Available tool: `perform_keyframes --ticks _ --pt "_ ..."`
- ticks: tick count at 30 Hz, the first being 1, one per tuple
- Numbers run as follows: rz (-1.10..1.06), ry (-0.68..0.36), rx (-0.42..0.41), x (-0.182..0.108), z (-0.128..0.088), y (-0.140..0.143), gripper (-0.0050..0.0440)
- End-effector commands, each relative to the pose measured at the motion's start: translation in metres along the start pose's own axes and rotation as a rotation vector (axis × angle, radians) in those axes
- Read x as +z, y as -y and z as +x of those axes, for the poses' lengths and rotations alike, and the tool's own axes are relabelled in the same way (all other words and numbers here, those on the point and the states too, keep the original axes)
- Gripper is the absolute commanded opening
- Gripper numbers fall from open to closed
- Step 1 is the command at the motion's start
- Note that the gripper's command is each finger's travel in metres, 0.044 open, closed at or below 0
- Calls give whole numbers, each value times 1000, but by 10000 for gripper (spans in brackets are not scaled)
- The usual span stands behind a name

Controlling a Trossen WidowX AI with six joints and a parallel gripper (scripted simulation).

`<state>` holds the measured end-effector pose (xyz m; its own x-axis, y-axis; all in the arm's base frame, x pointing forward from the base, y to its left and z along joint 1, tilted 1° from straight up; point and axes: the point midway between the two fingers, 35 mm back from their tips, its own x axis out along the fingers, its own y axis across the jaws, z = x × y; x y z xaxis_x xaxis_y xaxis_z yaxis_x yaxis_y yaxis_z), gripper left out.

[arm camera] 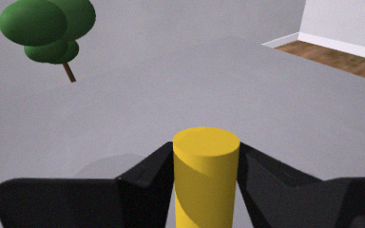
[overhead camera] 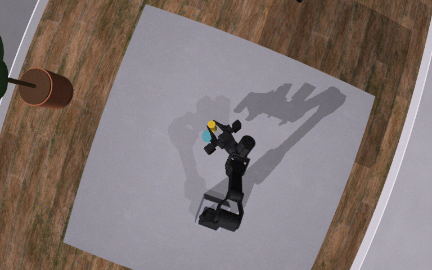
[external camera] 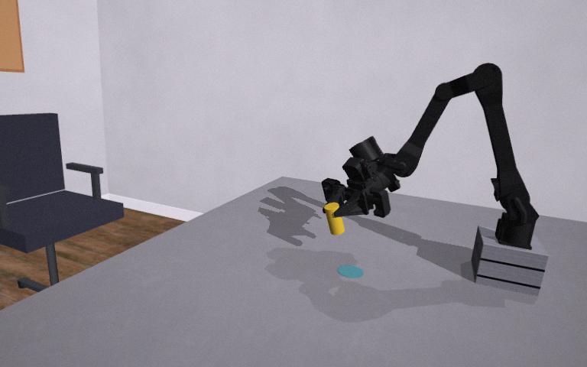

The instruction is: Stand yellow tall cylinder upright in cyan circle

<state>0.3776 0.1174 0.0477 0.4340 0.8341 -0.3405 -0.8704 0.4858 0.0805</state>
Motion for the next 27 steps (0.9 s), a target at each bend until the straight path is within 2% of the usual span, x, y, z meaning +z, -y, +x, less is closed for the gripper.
perform_keyframes --ticks 1,27 --pt "-12 43 8 3 -7 -3 105" --pt "-73 196 77 3 -36 -28 105"
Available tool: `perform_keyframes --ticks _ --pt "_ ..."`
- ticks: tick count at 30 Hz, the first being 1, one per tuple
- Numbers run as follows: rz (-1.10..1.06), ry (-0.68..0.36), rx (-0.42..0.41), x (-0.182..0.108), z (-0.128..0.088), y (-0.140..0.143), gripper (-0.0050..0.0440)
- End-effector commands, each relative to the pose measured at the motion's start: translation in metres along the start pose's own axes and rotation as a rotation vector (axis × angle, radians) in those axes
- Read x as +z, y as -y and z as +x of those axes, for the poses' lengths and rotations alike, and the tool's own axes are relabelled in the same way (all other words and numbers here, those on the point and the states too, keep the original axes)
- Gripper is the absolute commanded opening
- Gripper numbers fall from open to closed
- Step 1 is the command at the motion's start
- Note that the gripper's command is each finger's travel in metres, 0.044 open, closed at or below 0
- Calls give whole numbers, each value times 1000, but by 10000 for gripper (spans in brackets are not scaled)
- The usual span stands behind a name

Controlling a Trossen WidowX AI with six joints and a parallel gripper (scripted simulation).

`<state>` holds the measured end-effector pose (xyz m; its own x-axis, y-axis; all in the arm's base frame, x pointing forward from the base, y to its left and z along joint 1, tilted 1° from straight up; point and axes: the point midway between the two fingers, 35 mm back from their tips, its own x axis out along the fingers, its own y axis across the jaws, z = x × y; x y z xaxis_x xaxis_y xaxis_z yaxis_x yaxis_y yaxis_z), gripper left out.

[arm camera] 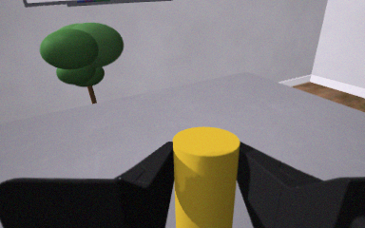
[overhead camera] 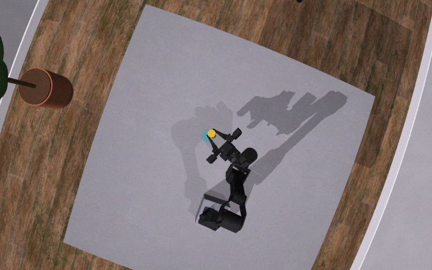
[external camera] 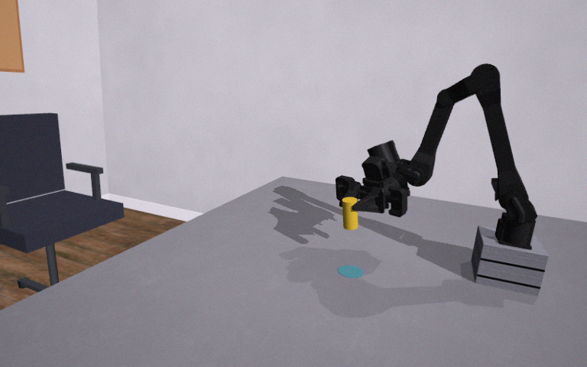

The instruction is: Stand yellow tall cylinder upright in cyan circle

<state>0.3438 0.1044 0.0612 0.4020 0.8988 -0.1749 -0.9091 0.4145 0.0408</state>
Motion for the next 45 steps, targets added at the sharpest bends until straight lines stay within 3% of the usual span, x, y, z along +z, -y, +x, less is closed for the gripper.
perform_keyframes --ticks 1,18,45 --pt "-17 34 12 3 -7 -6 105" --pt "-46 78 42 6 -17 -19 105" --pt "-59 80 41 -1 -15 -13 105"
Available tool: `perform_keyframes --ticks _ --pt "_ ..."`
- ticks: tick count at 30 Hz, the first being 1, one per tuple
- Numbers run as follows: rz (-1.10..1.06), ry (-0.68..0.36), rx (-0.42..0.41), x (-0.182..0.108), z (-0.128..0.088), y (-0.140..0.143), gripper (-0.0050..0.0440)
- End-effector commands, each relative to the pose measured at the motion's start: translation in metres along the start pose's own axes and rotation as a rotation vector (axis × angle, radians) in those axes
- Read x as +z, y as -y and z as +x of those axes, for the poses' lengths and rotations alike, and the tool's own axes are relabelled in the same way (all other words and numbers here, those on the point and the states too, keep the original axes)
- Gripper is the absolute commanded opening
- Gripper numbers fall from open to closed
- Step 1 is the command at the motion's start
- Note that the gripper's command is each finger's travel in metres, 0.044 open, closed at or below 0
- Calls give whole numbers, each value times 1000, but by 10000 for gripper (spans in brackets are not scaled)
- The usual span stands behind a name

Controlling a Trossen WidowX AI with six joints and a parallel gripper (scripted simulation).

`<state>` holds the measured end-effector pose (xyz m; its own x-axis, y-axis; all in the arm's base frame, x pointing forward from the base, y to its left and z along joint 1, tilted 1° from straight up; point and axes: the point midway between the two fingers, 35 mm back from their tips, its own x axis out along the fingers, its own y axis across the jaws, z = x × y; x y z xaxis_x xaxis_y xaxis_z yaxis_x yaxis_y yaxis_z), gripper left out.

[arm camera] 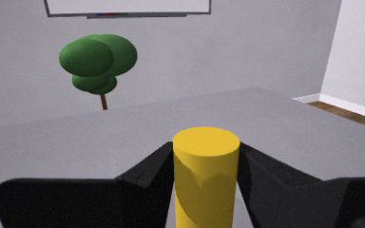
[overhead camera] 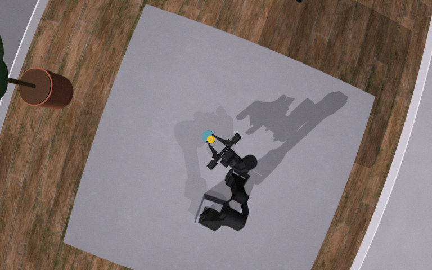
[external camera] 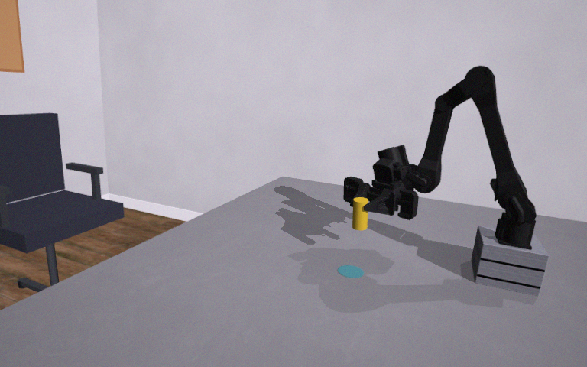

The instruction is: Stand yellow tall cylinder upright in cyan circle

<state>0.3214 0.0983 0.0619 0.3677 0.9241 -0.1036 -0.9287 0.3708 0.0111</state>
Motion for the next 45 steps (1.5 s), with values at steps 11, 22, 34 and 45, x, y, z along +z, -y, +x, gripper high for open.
perform_keyframes --ticks 11,22,34,45 --pt "-20 9 -1 -25 3 8 105" --pt "-19 9 -2 -47 5 8 105" --pt "-18 9 -1 -73 7 4 105" --pt "-17 3 -1 -85 13 3 105"
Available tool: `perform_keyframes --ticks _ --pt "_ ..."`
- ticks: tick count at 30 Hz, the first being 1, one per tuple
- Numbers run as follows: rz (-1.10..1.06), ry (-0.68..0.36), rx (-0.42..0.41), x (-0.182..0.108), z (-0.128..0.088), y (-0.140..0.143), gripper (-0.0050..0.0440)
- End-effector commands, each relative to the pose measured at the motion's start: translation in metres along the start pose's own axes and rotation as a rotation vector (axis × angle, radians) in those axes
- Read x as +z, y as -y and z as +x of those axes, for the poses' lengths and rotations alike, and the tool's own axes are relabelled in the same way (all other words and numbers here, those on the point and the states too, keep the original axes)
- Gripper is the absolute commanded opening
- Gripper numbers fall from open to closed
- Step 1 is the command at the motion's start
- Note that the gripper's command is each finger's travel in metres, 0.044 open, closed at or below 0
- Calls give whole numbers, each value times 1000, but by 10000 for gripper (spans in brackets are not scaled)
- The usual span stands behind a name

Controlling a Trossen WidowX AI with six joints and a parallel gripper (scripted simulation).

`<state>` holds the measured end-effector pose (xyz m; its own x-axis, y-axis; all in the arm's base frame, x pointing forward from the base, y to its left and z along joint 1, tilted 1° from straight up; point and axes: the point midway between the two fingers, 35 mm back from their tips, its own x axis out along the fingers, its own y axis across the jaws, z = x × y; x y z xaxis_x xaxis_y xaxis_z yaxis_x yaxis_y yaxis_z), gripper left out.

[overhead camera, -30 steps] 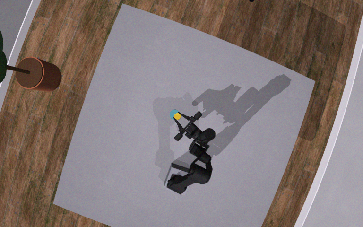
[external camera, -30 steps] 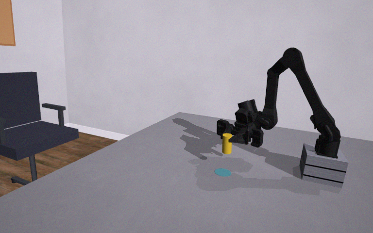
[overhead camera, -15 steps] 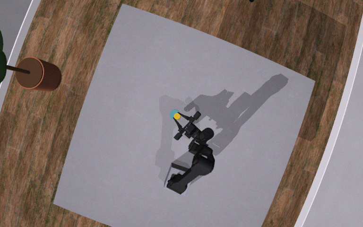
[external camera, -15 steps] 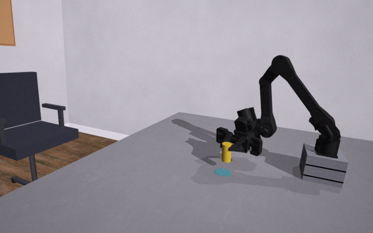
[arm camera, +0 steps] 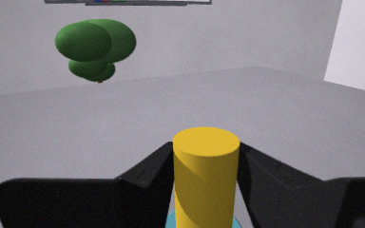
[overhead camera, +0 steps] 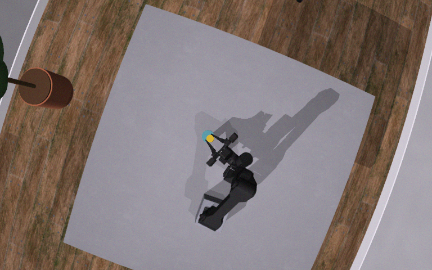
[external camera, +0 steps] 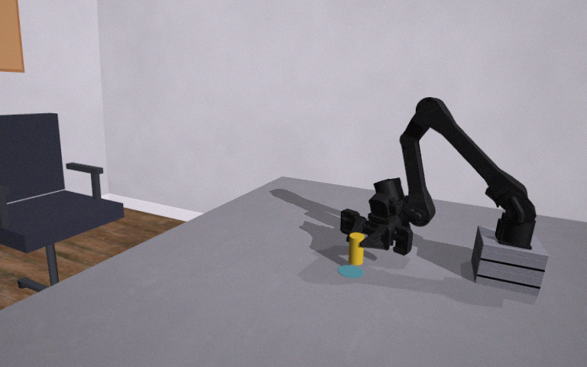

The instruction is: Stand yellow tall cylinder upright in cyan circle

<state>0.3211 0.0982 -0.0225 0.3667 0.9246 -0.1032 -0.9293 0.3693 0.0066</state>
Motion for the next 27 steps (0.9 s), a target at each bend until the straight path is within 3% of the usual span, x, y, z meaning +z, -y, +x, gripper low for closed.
perform_keyframes --ticks 1,27 --pt "-12 2 -2 -2 6 3 105" --pt "-19 2 -1 -11 18 3 105"
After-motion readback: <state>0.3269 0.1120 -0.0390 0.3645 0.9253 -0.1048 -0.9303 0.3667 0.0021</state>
